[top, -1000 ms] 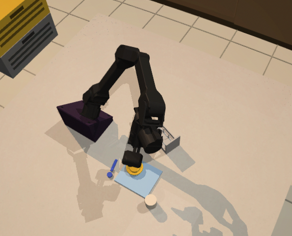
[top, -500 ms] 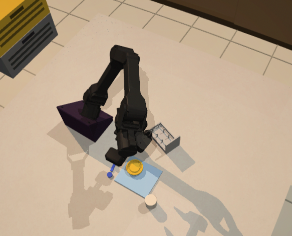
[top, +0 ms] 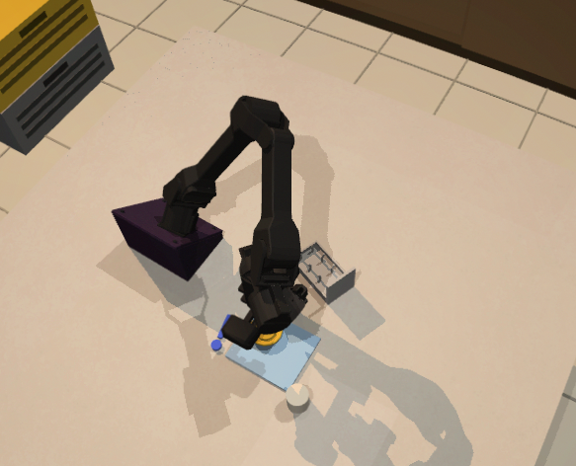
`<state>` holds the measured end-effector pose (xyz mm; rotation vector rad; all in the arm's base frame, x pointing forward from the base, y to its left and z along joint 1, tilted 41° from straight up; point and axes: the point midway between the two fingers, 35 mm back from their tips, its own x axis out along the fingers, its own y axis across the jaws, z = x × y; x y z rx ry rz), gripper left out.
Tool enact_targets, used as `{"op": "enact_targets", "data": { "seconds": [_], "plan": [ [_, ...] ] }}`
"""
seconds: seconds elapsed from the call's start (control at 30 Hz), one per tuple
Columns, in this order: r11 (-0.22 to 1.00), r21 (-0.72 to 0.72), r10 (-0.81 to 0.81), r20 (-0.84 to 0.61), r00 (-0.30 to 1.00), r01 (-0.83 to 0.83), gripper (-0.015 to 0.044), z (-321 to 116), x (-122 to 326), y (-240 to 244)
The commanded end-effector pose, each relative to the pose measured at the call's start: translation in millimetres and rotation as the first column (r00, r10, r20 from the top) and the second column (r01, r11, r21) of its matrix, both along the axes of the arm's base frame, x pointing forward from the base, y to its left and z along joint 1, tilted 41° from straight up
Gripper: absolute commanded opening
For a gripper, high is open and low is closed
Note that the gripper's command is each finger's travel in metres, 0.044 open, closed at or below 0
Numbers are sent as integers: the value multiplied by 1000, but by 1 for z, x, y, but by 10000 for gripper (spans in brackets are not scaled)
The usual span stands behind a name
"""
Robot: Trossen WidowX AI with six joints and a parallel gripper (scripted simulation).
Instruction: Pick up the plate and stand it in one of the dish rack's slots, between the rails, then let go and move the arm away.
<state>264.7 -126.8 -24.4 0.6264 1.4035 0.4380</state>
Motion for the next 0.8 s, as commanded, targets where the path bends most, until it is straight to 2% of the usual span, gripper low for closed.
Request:
{"op": "enact_targets", "data": {
  "seconds": [0.0,0.77],
  "plan": [
    [1000,8,-12,0,1000,12,400,-11,0,12],
    [1000,8,-12,0,1000,12,400,-37,4,33]
  ]
}}
